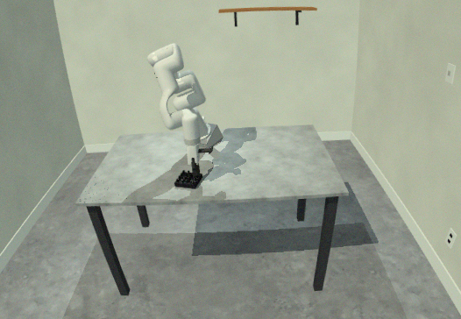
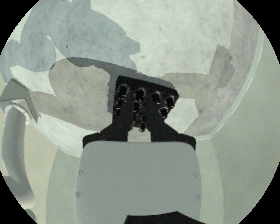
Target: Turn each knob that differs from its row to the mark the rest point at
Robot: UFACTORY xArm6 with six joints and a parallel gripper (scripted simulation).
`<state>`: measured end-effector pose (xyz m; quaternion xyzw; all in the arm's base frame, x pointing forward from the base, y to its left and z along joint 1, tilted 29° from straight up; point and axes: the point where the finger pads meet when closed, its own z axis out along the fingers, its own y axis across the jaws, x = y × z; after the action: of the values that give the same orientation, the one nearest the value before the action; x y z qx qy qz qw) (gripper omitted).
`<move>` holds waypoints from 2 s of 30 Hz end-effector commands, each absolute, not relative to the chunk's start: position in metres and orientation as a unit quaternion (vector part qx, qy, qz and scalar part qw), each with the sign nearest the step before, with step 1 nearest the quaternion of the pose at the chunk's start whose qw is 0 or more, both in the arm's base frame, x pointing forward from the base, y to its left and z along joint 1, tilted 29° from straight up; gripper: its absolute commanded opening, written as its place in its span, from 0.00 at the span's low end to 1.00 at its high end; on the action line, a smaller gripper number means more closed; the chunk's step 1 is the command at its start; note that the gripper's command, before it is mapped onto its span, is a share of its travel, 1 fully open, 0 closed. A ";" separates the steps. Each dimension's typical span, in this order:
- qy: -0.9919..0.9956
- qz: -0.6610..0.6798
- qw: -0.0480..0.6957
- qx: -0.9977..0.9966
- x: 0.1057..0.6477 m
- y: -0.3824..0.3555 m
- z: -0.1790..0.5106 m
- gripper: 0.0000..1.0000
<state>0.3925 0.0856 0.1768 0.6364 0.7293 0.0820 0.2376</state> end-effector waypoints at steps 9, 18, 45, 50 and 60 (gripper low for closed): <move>0.729 0.083 0.238 0.636 0.393 0.086 0.178 0.19; 0.729 0.083 0.238 0.636 0.393 0.086 0.178 0.19; 0.729 0.083 0.238 0.636 0.396 0.085 0.173 0.19; 0.729 0.083 0.238 0.636 0.397 0.085 0.172 0.19; 0.729 0.083 0.238 0.636 0.399 0.084 0.168 0.19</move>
<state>0.3976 0.0834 0.1667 0.6364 0.7293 0.0818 0.2376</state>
